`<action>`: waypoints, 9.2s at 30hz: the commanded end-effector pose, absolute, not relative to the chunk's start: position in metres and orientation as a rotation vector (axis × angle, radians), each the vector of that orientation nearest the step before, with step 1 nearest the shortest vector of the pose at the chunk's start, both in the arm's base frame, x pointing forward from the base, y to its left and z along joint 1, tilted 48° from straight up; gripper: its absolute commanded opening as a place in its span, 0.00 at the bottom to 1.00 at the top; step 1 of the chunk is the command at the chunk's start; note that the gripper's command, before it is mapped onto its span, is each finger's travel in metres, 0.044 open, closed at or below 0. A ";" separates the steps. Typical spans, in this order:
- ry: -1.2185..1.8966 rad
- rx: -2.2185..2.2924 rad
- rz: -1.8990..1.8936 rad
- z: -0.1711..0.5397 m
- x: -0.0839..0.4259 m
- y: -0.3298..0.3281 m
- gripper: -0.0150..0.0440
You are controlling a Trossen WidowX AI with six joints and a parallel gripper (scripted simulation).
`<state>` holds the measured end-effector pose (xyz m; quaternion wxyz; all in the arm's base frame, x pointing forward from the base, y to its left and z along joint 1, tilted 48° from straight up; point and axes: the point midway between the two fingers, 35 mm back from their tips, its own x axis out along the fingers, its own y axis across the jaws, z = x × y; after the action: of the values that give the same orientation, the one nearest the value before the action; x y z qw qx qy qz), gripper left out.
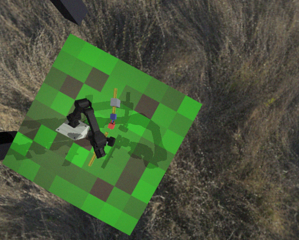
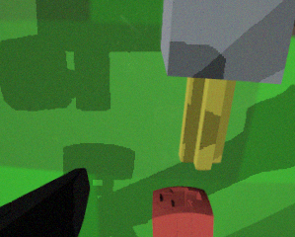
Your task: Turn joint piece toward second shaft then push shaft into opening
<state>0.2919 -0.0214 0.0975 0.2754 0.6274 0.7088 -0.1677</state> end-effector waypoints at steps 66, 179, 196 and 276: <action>1.920 1.726 -0.501 0.090 0.278 0.095 0.87; 1.918 1.724 -0.501 0.090 0.278 0.095 0.50; 1.862 1.699 -0.599 0.092 0.277 0.091 0.25; 1.913 1.792 -0.597 0.113 0.276 0.064 1.00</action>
<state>0.2755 0.0637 0.1116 0.2283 0.6484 0.6916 -0.2217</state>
